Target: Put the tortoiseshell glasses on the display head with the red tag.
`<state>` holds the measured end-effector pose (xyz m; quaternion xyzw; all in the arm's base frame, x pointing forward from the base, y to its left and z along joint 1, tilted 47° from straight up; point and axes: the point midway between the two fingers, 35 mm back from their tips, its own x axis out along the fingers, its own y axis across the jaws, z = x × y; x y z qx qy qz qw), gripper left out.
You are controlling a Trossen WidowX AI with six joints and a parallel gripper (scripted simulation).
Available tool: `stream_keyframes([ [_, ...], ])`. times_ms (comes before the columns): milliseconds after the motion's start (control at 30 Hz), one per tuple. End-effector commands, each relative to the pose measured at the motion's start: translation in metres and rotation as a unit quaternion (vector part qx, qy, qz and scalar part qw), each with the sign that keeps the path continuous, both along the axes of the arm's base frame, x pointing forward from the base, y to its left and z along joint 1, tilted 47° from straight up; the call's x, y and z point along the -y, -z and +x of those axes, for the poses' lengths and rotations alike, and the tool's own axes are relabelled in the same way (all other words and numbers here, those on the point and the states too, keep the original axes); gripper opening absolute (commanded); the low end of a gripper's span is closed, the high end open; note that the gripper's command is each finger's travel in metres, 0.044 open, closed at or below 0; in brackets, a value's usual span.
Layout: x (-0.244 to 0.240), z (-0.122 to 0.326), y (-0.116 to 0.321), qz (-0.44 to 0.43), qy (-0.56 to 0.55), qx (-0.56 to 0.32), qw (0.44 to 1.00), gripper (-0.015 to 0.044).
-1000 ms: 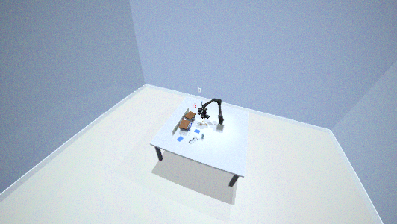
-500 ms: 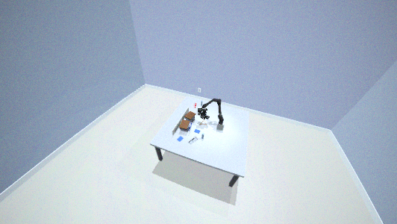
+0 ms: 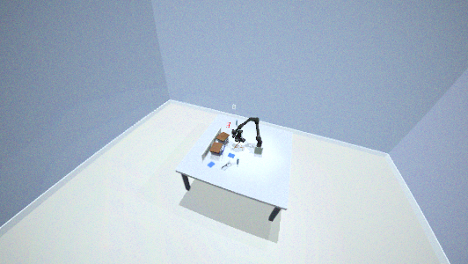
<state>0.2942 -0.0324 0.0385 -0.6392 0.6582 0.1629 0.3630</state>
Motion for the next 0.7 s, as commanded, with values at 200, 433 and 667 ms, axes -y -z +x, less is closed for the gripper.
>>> stream_keyframes([
  [200, 0.012, 0.000, 0.011, -0.004, -0.003, -0.004, 1.000, 0.0120],
  [433, 0.018, 0.000, 0.015, -0.005, -0.003, -0.004, 1.000, 0.0120],
  [667, 0.018, -0.003, 0.016, -0.005, -0.003, -0.004, 1.000, 0.0120],
])
